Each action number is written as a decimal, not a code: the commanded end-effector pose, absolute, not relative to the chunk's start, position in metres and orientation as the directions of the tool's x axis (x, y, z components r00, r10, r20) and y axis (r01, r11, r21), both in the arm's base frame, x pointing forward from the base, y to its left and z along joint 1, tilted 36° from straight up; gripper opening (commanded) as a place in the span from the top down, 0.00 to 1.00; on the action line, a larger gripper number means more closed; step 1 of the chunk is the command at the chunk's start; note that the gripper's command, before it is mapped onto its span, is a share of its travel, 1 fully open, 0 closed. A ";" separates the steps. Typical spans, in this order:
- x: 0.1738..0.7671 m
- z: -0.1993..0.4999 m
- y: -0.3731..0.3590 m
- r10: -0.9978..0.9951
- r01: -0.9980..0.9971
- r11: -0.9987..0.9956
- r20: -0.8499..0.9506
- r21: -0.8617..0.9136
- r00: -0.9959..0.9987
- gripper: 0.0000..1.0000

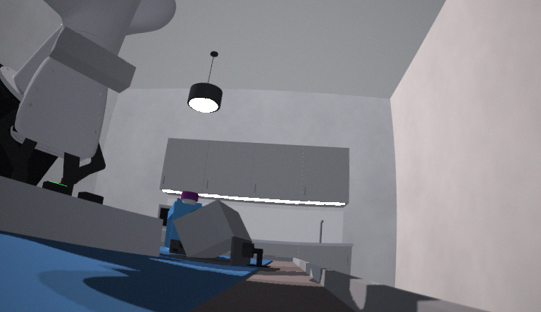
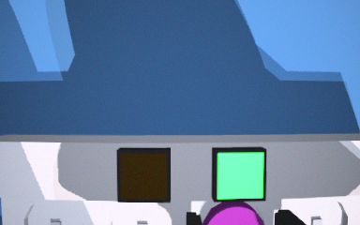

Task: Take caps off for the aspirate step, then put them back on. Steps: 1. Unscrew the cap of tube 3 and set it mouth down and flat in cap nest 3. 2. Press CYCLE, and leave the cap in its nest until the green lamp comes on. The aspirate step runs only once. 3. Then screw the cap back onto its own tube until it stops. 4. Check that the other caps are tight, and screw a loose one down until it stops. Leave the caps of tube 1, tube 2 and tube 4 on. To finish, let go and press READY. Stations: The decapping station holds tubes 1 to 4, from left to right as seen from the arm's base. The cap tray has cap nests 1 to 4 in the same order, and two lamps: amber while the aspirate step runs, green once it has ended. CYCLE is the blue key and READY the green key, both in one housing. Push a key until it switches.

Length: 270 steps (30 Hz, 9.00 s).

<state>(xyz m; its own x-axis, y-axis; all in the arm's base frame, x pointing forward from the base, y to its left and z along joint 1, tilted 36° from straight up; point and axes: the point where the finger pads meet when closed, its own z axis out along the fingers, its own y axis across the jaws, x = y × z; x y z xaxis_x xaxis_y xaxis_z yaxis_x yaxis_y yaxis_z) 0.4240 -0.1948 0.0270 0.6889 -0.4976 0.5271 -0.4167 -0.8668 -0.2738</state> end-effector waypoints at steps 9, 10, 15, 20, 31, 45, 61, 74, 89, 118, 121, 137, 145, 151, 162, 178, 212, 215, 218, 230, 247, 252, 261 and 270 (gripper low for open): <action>0.427 0.023 -0.195 -0.498 -0.417 -0.867 0.527 -0.274 0.689 0.54; 0.427 0.022 -0.195 -0.498 -0.417 -0.867 0.527 -0.274 0.689 0.54; 0.428 0.021 -0.195 -0.498 -0.417 -0.867 0.527 -0.274 0.689 0.54; 0.428 0.021 -0.195 -0.498 -0.417 -0.867 0.527 -0.274 0.689 1.00; 0.428 0.021 -0.195 -0.498 -0.417 -0.867 0.527 -0.274 0.688 1.00; 0.398 0.062 -0.193 -0.498 -0.417 -0.867 0.527 -0.274 0.689 1.00; 0.357 0.118 -0.191 -0.498 -0.417 -0.867 0.528 -0.274 0.689 1.00; 0.347 0.134 -0.174 -0.556 -0.463 -0.830 0.507 -0.309 0.658 1.00; 0.353 0.136 -0.099 -0.556 -0.463 -0.830 0.507 -0.309 0.658 1.00; 0.365 0.139 0.050 -0.556 -0.463 -0.830 0.507 -0.310 0.658 1.00; 0.366 0.139 0.067 -0.556 -0.463 -0.830 0.507 -0.310 0.658 1.00; 0.373 0.141 0.150 -0.556 -0.463 -0.830 0.507 -0.310 0.658 1.00; 0.375 0.141 0.175 -0.556 -0.463 -0.830 0.507 -0.310 0.658 1.00; 0.375 0.141 0.175 -0.556 -0.463 -0.830 0.507 -0.310 0.658 1.00; 0.389 0.122 0.174 -0.556 -0.463 -0.830 0.507 -0.310 0.658 1.00; 0.390 0.121 0.174 -0.556 -0.463 -0.830 0.507 -0.310 0.658 1.00; 0.396 0.113 0.174 -0.556 -0.463 -0.830 0.507 -0.310 0.658 1.00; 0.396 0.113 0.174 -0.556 -0.463 -0.830 0.507 -0.310 0.658 1.00; 0.396 0.113 0.174 -0.556 -0.463 -0.830 0.507 -0.310 0.658 0.54; 0.396 0.113 0.174 -0.556 -0.463 -0.830 0.507 -0.310 0.658 0.54; 0.398 0.110 0.174 -0.635 -0.525 -0.772 0.474 -0.358 0.610 0.54; 0.400 0.107 0.174 -0.635 -0.525 -0.772 0.474 -0.358 0.610 0.54; 0.400 0.107 0.174 -0.635 -0.525 -0.772 0.474 -0.358 0.610 1.00; 0.400 0.107 0.174 -0.635 -0.525 -0.772 0.474 -0.358 0.610 1.00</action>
